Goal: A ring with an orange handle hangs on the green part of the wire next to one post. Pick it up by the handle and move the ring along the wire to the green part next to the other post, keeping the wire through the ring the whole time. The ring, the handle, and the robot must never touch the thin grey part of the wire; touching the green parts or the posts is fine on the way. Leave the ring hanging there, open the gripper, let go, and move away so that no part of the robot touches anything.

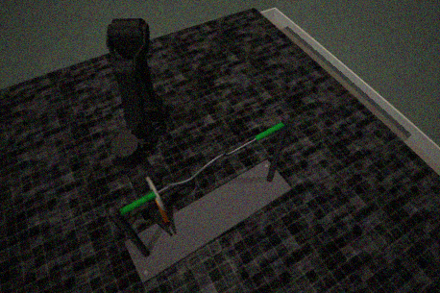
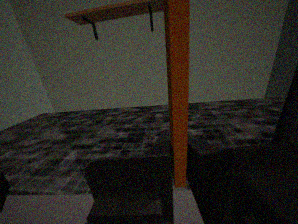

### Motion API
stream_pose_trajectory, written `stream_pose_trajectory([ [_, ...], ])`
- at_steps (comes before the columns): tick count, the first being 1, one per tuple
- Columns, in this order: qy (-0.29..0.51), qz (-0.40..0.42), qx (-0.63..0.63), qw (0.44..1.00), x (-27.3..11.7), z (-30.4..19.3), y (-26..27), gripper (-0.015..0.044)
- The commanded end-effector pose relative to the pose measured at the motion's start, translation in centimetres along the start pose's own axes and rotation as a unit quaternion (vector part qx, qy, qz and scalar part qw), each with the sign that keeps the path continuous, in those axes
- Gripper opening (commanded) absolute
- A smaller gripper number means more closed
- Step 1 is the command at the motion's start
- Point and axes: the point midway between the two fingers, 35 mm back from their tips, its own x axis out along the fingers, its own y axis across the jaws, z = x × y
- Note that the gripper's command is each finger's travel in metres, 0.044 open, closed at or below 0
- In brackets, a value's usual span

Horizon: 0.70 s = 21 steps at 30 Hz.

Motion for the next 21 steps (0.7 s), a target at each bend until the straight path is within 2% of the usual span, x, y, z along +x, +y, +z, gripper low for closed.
stream_pose_trajectory([
  [1, 0.002, -0.003, 0.003, 1.000, -0.1, -0.1, 0.4, -0.0150],
  [21, 0.006, -0.019, -0.018, 1.000, -0.2, -0.1, 1.6, -0.0150],
])
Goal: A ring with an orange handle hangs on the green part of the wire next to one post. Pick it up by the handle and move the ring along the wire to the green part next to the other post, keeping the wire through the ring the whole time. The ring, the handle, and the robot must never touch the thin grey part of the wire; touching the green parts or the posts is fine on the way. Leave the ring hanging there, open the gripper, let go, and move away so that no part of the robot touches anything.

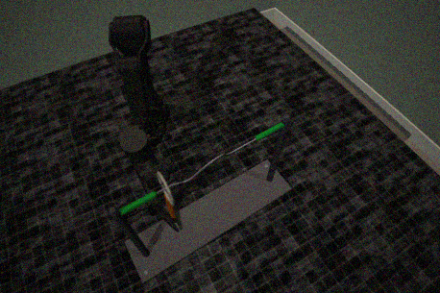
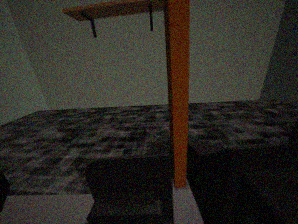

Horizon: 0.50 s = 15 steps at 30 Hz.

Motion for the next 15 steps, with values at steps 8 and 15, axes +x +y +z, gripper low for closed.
stream_pose_trajectory([
  [8, 0.040, -0.018, -0.014, 0.999, -1.0, 0.0, 0.2, -0.0150],
  [15, 0.085, -0.036, -0.019, 0.996, -2.1, 0.1, 0.6, -0.0150],
])
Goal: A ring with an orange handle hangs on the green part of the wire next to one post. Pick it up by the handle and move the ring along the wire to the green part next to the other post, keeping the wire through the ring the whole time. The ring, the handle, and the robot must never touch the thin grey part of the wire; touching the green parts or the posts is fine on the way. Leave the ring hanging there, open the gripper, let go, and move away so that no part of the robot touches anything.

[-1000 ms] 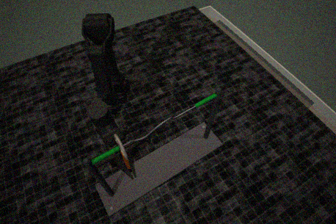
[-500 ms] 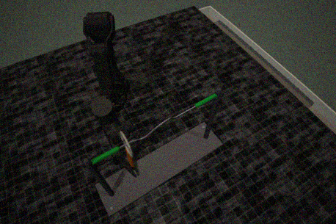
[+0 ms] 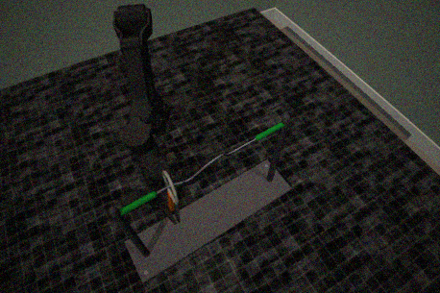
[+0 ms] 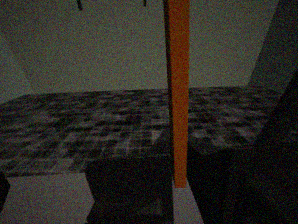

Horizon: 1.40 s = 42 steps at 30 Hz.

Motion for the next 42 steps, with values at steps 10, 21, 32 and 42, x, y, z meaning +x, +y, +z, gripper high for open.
stream_pose_trajectory([
  [10, 0.092, -0.033, 0.015, 0.995, -2.3, 0.3, 1.5, -0.0150],
  [21, 0.191, -0.025, 0.133, 0.972, -4.7, 1.2, 5.8, -0.0150],
  [32, 0.261, 0.035, 0.291, 0.920, -6.6, 4.0, 10.2, -0.0150],
  [42, 0.340, 0.109, 0.373, 0.856, -8.8, 7.1, 11.6, -0.0150],
])
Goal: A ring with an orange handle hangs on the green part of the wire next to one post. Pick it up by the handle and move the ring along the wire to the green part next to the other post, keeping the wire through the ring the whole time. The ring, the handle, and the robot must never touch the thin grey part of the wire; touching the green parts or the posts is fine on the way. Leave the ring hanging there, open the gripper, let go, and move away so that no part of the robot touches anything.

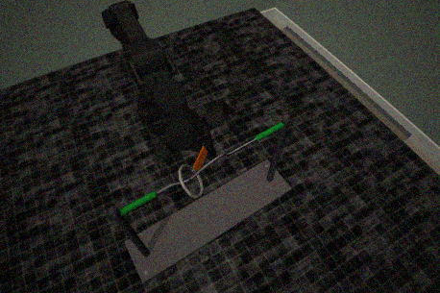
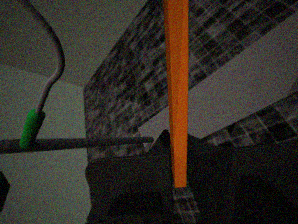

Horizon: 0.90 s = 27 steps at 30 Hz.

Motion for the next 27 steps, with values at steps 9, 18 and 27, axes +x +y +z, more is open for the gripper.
stream_pose_trajectory([
  [9, 0.117, 0.074, 0.057, 0.989, -3.6, 0.5, 2.4, -0.0150],
  [18, 0.143, 0.109, 0.078, 0.981, -4.6, 0.8, 3.4, -0.0150],
  [27, 0.140, 0.130, 0.092, 0.977, -4.9, 1.1, 4.4, -0.0150],
])
